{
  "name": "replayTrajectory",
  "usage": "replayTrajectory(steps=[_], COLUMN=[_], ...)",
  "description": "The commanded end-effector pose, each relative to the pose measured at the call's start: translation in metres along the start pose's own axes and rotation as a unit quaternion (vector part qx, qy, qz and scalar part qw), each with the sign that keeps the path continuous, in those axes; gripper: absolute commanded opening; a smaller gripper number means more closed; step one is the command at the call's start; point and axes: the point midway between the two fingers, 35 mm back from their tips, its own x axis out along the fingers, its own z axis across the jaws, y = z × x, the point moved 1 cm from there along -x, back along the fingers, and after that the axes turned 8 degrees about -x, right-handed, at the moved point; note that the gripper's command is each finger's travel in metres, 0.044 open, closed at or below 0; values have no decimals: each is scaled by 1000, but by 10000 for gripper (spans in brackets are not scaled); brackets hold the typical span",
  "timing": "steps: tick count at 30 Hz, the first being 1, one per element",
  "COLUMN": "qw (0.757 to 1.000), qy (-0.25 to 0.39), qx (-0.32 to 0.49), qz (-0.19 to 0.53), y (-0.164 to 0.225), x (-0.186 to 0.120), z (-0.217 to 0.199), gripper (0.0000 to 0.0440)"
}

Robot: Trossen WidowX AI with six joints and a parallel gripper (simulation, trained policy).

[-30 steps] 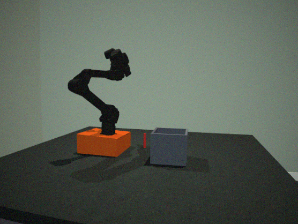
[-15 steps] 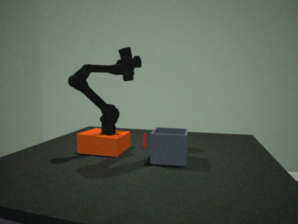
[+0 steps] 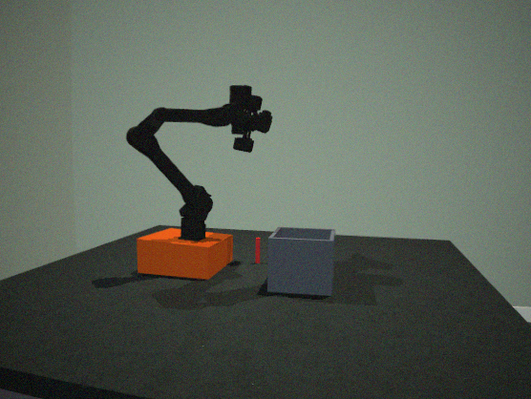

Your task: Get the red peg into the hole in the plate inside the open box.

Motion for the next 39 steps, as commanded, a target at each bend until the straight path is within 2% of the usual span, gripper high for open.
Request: replayTrajectory(steps=[1, 10, 19, 28, 39], qw=[998, 976, 931, 864, 758], qy=[30, 111, 193, 275, 371], qx=[35, 125, 222, 323, 438], qz=[-39, -136, -215, -271, -310], y=[-19, -60, -86, -93, -84], x=[0, -11, -32, -55, -77], z=[-11, -46, -88, -130, -180], gripper=[440, 440, 440, 440, 440])
